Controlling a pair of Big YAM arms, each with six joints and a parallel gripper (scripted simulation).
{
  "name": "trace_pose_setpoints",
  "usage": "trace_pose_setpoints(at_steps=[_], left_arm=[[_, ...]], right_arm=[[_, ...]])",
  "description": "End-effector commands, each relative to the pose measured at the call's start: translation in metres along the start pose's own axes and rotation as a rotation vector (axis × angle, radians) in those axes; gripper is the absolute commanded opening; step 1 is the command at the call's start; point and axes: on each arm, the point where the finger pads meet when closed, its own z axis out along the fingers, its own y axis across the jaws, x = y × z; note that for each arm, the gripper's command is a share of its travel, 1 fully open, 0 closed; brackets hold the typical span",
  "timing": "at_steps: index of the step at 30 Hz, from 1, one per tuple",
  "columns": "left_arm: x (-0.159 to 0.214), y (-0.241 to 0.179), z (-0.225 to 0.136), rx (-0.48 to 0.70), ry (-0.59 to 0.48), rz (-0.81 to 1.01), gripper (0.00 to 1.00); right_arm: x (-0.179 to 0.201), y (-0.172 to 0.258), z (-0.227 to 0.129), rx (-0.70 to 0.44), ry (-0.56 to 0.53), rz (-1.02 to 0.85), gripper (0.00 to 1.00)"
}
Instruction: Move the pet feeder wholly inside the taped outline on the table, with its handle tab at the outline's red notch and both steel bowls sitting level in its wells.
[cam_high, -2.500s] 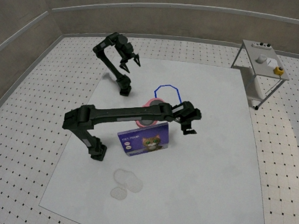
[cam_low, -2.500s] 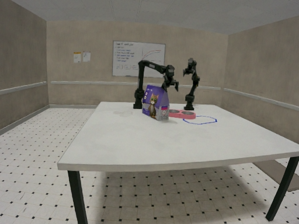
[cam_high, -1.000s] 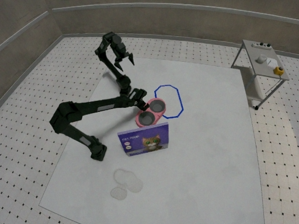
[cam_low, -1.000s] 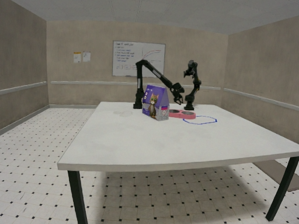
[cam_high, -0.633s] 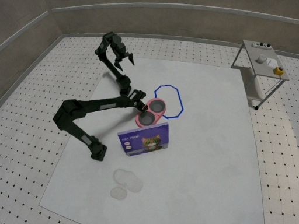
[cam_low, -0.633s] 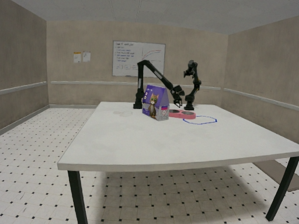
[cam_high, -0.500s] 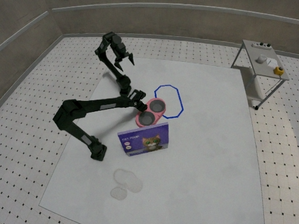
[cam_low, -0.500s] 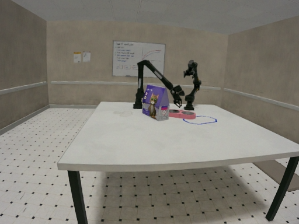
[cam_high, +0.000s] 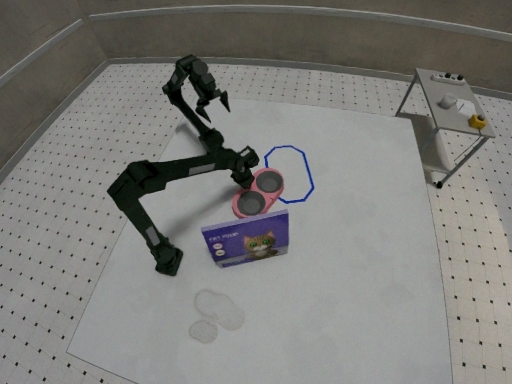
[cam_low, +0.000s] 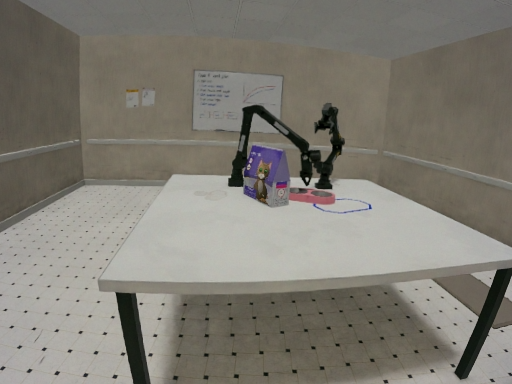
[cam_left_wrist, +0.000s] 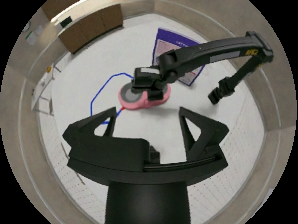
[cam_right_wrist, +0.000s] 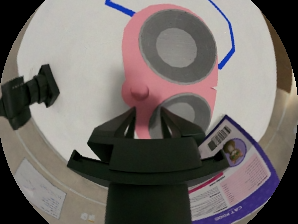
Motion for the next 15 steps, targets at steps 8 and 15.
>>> trace_pose_setpoints(at_steps=[8,15], left_arm=[[-0.008,-0.001,-0.007,0.005,-0.023,0.006,1.0],[-0.008,-0.001,-0.007,0.005,-0.023,0.006,1.0]], right_arm=[[-0.033,0.041,0.007,-0.034,0.154,-0.112,0.37],[-0.027,0.037,0.012,-0.033,0.151,-0.102,0.37]])
